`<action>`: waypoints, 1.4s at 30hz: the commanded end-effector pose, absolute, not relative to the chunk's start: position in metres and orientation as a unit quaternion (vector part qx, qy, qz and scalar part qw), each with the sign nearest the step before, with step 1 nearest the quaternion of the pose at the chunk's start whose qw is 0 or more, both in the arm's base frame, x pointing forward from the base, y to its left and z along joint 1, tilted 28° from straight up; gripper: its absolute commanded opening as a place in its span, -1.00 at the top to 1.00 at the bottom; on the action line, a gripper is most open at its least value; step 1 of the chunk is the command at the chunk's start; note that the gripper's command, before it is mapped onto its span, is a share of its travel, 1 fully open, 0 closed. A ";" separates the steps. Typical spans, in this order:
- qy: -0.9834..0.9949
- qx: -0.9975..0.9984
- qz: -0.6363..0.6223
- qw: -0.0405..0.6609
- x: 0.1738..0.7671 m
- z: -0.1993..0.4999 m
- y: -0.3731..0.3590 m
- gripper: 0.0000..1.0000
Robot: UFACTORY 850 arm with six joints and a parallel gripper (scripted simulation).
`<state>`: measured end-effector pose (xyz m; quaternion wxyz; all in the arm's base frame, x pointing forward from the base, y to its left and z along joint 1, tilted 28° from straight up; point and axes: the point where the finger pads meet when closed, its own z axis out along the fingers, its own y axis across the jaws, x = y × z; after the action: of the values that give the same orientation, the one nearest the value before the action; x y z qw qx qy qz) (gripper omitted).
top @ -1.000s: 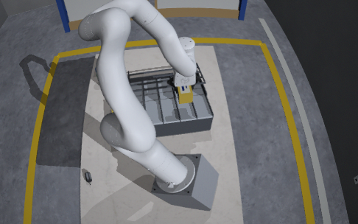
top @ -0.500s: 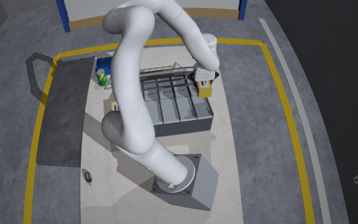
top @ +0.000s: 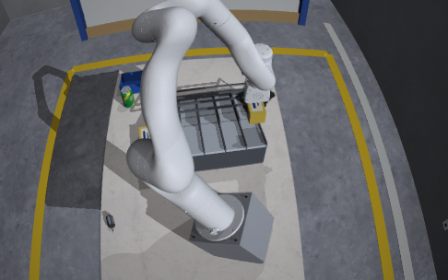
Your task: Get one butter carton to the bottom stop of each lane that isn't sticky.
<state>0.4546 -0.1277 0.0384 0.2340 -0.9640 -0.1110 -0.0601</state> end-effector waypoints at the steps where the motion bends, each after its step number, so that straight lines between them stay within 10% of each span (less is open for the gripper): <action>1: -0.111 -0.964 -0.061 0.233 0.456 0.034 -0.126 1.00; 42: -0.123 -0.966 -0.014 0.227 0.459 -0.002 -0.107 1.00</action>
<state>0.4585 -0.1068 -0.0020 0.2270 -0.9660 -0.1226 -0.0183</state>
